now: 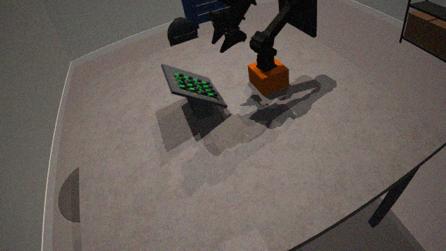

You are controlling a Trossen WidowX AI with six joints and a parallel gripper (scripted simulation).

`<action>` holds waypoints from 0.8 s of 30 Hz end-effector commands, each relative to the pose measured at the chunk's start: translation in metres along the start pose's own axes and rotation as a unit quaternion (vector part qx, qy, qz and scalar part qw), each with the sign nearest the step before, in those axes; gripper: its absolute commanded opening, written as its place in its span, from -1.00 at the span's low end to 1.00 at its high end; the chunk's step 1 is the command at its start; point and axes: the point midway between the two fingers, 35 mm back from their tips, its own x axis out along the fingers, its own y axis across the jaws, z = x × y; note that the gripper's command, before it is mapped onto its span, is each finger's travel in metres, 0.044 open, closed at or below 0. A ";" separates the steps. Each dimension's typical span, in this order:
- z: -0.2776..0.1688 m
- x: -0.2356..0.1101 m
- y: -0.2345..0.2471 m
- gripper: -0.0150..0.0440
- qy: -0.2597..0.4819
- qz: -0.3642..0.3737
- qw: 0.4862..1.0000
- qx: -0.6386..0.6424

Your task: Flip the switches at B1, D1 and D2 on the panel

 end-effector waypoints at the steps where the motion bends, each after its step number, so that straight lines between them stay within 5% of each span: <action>1: 0.001 0.002 0.001 0.78 0.000 0.000 1.000 0.000; 9: 0.016 0.087 0.039 0.06 -0.001 -0.004 1.000 0.003; 15: 0.016 0.096 0.043 -0.47 -0.002 -0.005 1.000 0.004; 24: 0.015 0.129 0.042 -0.49 -0.015 -0.005 1.000 0.004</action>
